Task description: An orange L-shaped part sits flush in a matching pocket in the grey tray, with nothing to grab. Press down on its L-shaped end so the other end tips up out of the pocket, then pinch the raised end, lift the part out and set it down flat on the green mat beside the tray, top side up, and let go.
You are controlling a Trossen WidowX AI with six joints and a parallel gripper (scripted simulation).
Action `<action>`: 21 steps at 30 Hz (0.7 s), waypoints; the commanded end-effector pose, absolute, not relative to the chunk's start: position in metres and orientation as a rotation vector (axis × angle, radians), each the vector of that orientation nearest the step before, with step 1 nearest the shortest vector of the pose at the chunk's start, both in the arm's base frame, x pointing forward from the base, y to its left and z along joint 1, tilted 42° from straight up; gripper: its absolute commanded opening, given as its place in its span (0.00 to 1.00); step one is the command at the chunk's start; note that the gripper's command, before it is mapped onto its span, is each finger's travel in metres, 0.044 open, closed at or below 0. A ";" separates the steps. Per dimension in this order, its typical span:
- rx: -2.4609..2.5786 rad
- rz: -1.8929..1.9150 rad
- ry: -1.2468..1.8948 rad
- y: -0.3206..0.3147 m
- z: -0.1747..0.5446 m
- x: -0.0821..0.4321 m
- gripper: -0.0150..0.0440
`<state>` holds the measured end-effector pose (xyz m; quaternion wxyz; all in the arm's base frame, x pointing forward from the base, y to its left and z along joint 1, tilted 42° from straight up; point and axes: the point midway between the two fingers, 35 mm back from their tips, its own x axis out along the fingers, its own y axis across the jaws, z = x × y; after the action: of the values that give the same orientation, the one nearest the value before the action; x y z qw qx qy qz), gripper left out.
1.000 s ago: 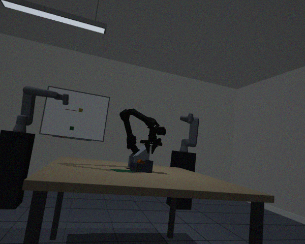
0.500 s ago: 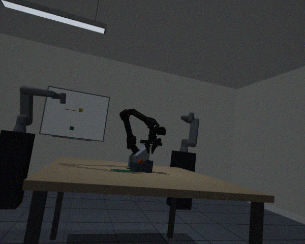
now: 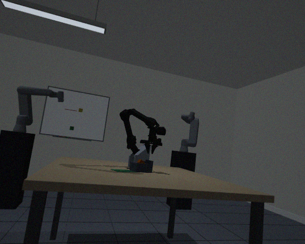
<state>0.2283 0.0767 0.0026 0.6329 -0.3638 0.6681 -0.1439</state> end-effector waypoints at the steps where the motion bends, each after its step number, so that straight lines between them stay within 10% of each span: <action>1: -0.834 -0.328 1.528 0.077 0.002 0.228 0.56; 21: -0.830 -0.328 1.527 0.067 -0.010 0.231 0.56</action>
<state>0.2302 0.0764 -0.0001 0.6371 -0.3608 0.6663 -0.1416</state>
